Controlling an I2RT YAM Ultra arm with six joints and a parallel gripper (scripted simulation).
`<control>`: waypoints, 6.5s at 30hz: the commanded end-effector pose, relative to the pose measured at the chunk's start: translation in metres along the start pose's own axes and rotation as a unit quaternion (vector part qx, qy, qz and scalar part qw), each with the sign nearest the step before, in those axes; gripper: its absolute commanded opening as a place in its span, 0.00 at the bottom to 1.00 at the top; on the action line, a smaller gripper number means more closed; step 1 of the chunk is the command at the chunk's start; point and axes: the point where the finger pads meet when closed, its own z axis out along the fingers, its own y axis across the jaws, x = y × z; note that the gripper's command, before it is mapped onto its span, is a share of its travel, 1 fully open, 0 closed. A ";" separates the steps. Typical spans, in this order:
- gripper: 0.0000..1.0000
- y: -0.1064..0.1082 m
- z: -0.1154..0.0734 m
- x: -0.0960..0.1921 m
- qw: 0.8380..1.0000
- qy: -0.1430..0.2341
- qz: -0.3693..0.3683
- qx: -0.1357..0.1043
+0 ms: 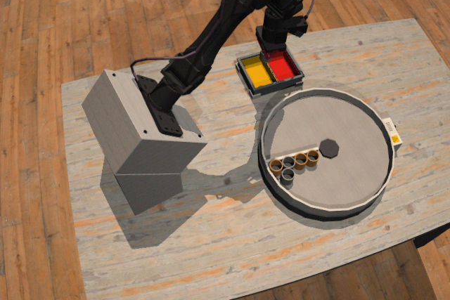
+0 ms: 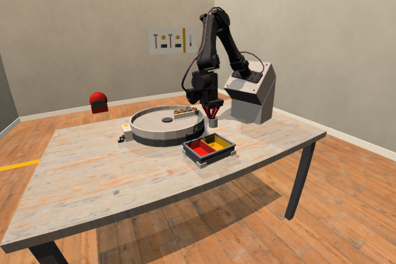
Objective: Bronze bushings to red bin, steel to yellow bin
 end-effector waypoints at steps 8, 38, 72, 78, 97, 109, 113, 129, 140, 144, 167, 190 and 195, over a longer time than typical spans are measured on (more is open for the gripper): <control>0.00 0.015 -0.008 -0.010 1.000 -0.012 0.007 0.004; 0.00 0.018 -0.012 -0.016 1.000 -0.023 0.008 -0.002; 0.00 0.024 -0.014 -0.018 1.000 -0.025 0.009 -0.004; 0.00 0.024 -0.014 -0.018 1.000 -0.025 0.009 -0.004; 0.00 0.016 0.007 -0.007 1.000 -0.008 0.004 0.008; 0.00 0.018 0.059 -0.017 1.000 -0.016 0.008 0.000; 0.00 0.024 0.051 -0.026 0.999 -0.032 0.009 -0.011; 0.00 0.022 0.054 -0.022 1.000 -0.026 0.010 -0.007; 0.00 0.022 0.054 -0.022 1.000 -0.026 0.010 -0.007; 0.00 0.022 0.054 -0.022 1.000 -0.026 0.010 -0.007; 0.00 0.022 0.062 -0.027 0.999 -0.032 0.012 -0.010; 0.00 0.019 0.100 -0.019 1.000 -0.020 0.008 -0.004; 0.00 0.018 0.101 -0.018 1.000 -0.016 0.008 0.000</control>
